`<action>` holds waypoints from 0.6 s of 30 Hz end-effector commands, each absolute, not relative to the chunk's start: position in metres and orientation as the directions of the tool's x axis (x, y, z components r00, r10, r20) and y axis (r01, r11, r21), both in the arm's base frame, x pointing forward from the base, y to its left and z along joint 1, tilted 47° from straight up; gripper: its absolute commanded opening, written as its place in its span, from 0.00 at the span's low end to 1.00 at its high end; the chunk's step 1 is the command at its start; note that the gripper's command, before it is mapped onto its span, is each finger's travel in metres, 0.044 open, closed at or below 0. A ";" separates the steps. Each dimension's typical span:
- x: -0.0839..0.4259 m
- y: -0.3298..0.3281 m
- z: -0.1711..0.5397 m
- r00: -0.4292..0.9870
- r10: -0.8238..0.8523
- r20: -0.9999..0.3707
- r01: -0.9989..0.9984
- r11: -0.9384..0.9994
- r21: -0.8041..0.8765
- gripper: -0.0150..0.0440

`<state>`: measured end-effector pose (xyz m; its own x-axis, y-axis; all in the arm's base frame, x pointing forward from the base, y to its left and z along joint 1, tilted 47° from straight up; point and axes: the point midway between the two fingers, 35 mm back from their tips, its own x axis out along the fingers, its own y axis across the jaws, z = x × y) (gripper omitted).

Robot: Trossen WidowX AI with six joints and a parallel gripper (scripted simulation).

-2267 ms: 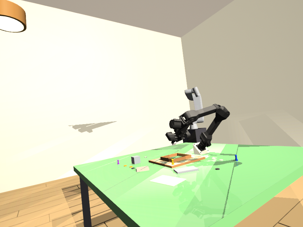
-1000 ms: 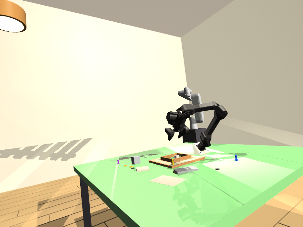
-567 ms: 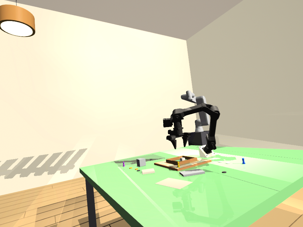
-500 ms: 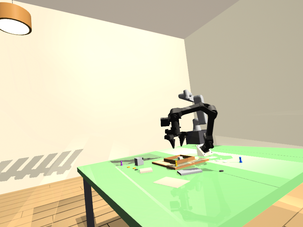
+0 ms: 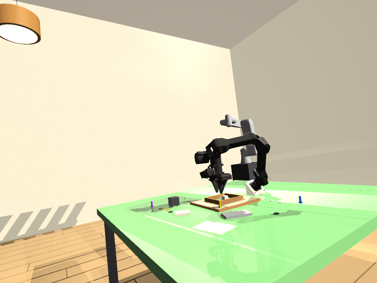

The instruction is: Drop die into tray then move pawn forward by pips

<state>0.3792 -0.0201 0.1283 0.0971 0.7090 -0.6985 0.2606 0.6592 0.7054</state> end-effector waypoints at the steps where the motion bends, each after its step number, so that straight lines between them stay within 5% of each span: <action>1: 0.387 -0.015 0.130 0.093 0.719 -0.689 0.163 0.672 0.723 0.59; 18: 0.389 0.001 0.114 0.094 0.719 -0.689 0.162 0.671 0.723 0.59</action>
<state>0.3900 -0.0038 0.1179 0.0995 0.7155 -0.6915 0.1541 0.6755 0.7211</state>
